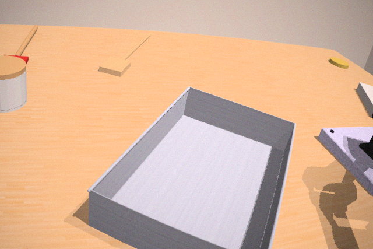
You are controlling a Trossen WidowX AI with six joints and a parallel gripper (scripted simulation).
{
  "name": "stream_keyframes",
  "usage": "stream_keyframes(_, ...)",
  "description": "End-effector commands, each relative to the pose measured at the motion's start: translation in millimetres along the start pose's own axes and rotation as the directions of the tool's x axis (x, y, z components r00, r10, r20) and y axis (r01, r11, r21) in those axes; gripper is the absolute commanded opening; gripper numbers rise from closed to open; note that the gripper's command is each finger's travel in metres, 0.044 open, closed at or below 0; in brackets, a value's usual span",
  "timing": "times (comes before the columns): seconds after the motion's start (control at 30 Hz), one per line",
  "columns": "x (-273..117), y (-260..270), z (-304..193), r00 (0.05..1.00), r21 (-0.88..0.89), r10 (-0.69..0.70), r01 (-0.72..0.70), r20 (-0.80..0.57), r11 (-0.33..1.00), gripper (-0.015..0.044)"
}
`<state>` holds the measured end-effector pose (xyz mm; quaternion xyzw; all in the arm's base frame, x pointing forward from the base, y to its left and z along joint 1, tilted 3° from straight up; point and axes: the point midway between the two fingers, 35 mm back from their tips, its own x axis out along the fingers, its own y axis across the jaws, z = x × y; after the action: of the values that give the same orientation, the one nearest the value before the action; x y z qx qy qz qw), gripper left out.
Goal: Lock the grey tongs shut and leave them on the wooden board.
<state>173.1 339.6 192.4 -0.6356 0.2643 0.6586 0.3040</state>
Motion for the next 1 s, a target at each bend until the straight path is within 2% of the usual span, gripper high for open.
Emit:
stream_keyframes(0.0, -2, 3, 5, 1.000, -0.137, -0.008, 0.007, -0.001, 0.991, -0.0150)
stream_keyframes(0.2, -2, 8, 15, 1.000, -0.367, -0.007, 0.007, 0.000, 0.930, -0.0150)
stream_keyframes(0.43, -2, 14, 27, 1.000, -0.608, -0.007, 0.007, 0.001, 0.794, -0.0150)
stream_keyframes(0.7, -2, 22, 39, 1.000, -0.825, -0.006, 0.006, 0.003, 0.565, -0.0150)
stream_keyframes(0.97, -2, 30, 51, 1.000, -0.960, -0.005, 0.006, 0.005, 0.279, -0.0150)
